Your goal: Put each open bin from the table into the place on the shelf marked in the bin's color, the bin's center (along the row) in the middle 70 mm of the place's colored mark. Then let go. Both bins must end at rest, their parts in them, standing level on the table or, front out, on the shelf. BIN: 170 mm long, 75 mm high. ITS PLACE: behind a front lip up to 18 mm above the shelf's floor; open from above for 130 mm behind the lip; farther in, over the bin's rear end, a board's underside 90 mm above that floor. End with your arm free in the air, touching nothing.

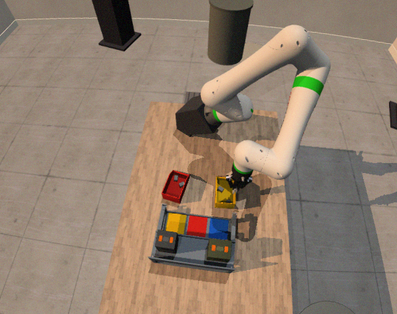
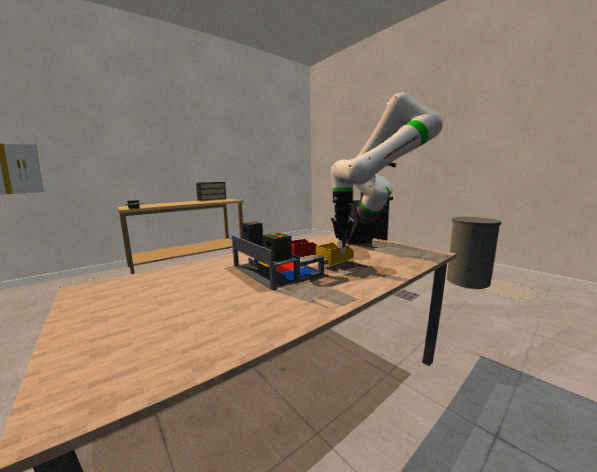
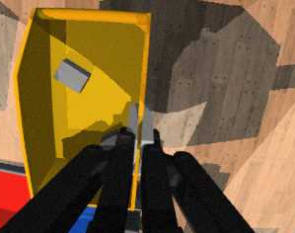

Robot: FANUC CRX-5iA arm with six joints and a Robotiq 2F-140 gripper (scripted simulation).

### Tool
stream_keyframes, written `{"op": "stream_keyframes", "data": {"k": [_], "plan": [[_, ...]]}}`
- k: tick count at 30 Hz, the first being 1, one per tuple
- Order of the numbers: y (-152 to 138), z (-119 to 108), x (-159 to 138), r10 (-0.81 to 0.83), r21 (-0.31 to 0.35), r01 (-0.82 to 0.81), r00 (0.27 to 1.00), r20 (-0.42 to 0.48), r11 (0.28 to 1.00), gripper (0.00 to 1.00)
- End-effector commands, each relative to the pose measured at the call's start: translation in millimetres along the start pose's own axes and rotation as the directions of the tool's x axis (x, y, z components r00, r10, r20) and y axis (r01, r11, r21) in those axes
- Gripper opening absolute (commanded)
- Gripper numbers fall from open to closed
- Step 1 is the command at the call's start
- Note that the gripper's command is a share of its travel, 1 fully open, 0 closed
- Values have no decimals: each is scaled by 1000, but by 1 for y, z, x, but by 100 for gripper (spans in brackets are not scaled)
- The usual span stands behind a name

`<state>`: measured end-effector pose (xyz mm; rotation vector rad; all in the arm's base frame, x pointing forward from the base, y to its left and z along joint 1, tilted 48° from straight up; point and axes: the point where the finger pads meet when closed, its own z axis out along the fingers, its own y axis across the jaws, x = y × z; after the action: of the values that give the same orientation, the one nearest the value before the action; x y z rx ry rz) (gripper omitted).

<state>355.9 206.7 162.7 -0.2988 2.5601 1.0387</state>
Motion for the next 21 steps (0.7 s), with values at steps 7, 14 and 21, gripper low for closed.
{"op": "stream_keyframes", "data": {"k": [7,14,21], "plan": [[1,0,-7,33,1,-33,999,0,999,0],[2,0,-10,53,1,-53,999,0,999,0],[2,0,-12,59,1,-59,998,0,998,0]]}}
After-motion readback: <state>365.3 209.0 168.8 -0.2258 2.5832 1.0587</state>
